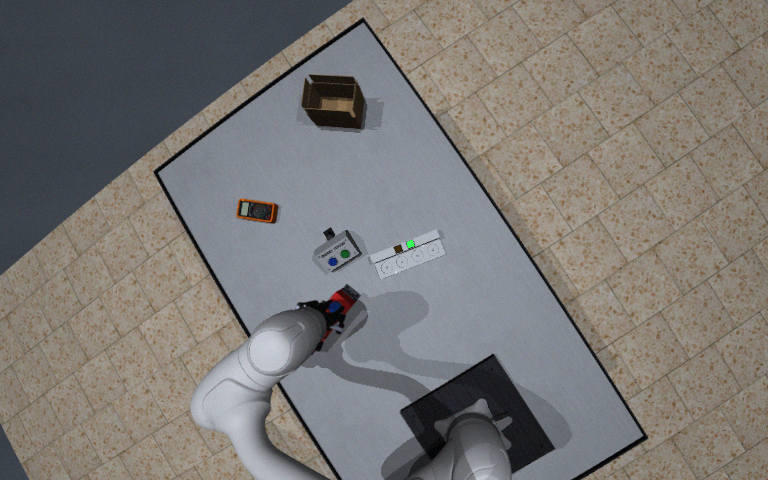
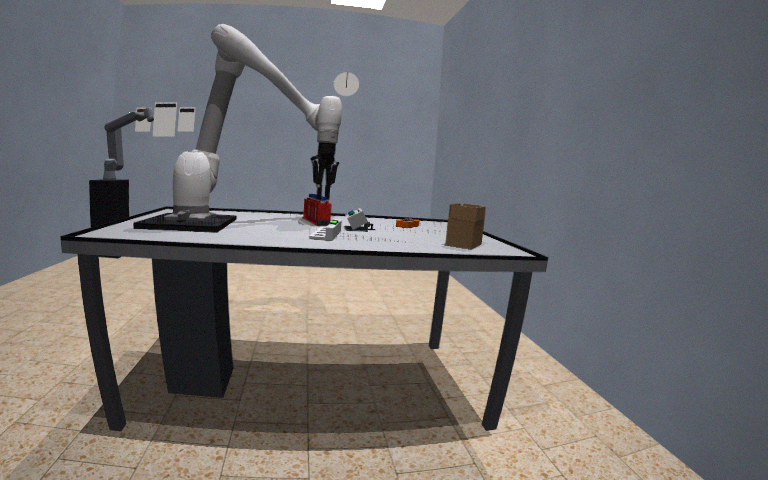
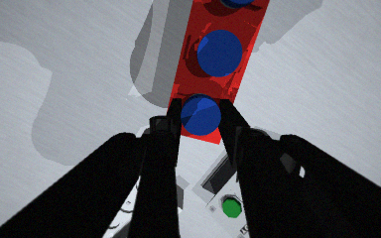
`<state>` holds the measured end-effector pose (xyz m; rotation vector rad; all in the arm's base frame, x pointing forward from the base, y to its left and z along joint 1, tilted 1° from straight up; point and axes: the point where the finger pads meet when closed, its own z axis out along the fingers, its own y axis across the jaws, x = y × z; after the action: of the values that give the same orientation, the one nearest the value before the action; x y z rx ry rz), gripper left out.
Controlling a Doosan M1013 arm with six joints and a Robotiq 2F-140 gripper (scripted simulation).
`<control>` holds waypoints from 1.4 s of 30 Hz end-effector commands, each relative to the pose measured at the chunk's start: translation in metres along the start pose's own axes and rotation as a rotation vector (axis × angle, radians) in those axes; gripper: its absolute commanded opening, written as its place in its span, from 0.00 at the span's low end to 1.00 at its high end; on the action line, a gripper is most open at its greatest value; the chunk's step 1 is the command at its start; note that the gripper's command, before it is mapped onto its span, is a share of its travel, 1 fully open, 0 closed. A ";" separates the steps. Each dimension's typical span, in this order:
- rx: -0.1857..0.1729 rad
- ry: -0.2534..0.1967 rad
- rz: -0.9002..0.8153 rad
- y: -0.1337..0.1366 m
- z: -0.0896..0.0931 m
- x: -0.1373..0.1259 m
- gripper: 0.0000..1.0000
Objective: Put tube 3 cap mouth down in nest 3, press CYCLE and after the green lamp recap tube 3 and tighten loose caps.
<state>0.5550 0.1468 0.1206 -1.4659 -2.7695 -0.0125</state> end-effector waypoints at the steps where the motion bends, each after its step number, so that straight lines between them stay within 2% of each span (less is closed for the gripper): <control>1: -0.004 0.001 0.000 0.001 0.001 0.000 0.30; 10: -0.004 0.001 0.000 0.001 0.001 0.000 0.30; 36: -0.006 0.002 0.485 0.003 0.001 0.000 0.30; 39: -0.003 0.001 0.488 0.001 0.000 0.000 0.30; 40: -0.005 0.002 0.493 0.002 0.002 0.000 0.41; 42: -0.005 0.002 0.493 0.002 0.002 0.000 0.41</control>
<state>0.5550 0.1471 0.1204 -2.0779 -2.3425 -0.0104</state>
